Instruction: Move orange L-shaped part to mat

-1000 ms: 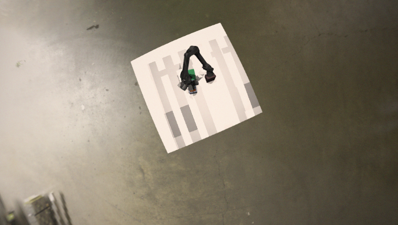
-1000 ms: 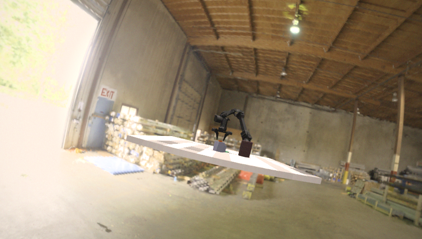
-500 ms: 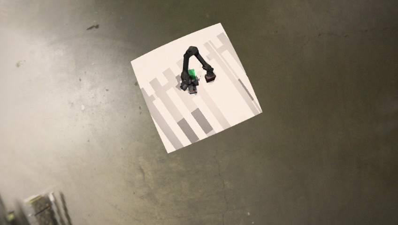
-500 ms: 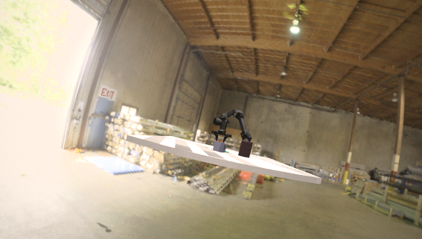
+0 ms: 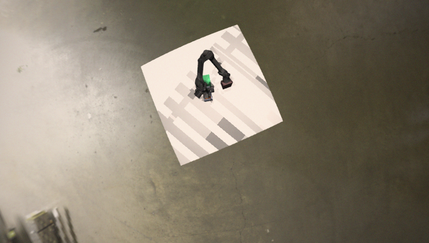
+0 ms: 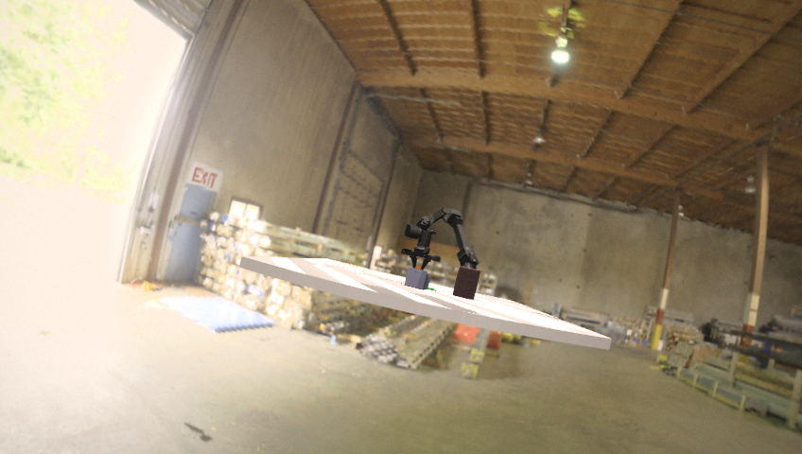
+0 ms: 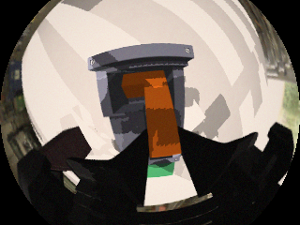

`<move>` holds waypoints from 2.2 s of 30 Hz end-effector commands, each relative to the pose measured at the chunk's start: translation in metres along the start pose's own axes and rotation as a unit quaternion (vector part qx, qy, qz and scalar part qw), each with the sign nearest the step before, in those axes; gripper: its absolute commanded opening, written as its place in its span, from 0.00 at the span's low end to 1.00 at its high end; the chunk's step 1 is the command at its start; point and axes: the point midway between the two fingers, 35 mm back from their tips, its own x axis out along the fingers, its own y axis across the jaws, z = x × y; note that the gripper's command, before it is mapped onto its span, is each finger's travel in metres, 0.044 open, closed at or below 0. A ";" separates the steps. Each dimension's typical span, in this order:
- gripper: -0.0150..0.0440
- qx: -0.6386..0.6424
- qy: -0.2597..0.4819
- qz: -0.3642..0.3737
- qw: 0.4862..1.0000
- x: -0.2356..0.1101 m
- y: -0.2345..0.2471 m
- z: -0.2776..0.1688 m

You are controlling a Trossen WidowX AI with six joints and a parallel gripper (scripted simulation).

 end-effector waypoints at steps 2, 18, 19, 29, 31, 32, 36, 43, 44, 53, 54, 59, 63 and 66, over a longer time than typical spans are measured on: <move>0.39 0.002 0.000 0.000 1.000 0.000 0.000 0.000; 0.25 0.001 0.001 -0.001 1.000 -0.010 0.000 0.000; 0.25 0.000 0.001 -0.001 1.000 -0.012 0.000 0.000; 0.25 -0.001 0.002 -0.001 1.000 -0.028 0.000 0.000; 0.25 -0.001 0.002 -0.001 1.000 -0.031 0.000 0.000; 0.25 -0.001 0.002 -0.001 1.000 -0.032 0.000 0.000; 0.25 -0.001 0.002 -0.001 1.000 -0.039 0.000 0.000; 0.25 -0.001 0.002 -0.001 1.000 -0.050 0.001 0.000; 0.25 -0.001 0.002 -0.001 1.000 -0.051 0.001 0.000; 0.25 -0.001 0.001 0.000 1.000 -0.065 0.001 0.000; 0.25 -0.001 0.001 0.000 1.000 -0.067 0.001 0.000; 0.25 -0.001 0.001 0.000 1.000 -0.075 0.001 0.000; 0.25 -0.002 0.001 0.000 1.000 -0.081 0.001 0.000; 0.25 -0.002 0.001 0.000 1.000 -0.086 0.001 0.000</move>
